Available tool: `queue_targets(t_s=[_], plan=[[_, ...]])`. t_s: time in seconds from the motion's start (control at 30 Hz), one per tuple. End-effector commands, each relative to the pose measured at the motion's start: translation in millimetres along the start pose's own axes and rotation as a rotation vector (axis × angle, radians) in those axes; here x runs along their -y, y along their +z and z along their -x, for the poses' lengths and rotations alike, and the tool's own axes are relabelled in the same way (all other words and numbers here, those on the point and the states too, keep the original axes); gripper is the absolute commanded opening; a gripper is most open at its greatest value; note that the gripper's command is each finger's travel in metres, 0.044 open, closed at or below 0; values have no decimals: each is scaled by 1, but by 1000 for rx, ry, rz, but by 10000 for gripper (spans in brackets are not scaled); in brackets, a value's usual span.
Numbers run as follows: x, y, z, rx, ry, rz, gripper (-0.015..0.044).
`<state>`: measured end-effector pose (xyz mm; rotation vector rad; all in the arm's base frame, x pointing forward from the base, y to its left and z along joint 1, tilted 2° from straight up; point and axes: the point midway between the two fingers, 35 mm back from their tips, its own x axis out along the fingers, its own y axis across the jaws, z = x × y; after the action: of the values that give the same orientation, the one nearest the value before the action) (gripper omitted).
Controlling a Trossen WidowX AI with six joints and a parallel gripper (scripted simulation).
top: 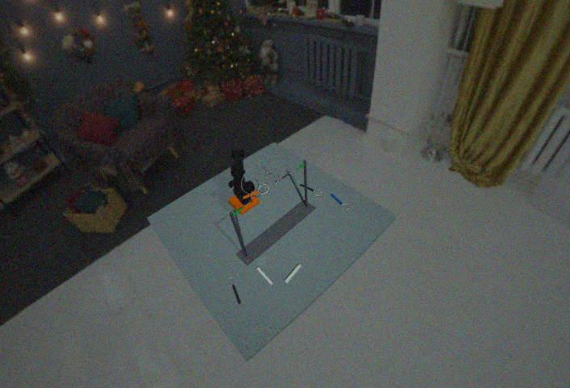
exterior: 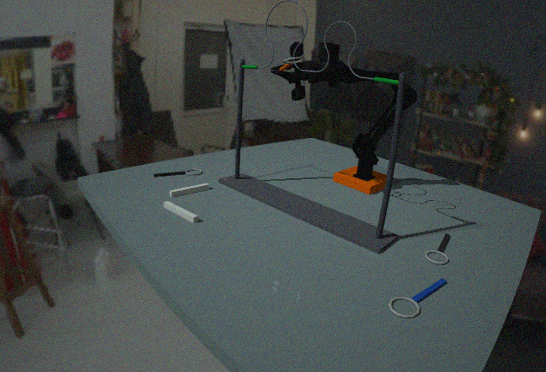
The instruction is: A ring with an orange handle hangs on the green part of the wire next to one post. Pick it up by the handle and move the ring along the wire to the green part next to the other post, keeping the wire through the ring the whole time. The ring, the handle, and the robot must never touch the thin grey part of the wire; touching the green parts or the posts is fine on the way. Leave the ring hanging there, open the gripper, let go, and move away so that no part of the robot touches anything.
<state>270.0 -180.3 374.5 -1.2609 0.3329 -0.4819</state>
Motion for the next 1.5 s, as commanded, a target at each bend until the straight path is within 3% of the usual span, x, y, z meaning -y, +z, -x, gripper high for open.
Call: queue_targets(t_s=[0.0,0.83,1.47], plan=[[-12,1,3,-13,39,-80,-150],[-94,32,32,-80,355,-619,-150],[-128,75,61,-121,555,-959,-150]])
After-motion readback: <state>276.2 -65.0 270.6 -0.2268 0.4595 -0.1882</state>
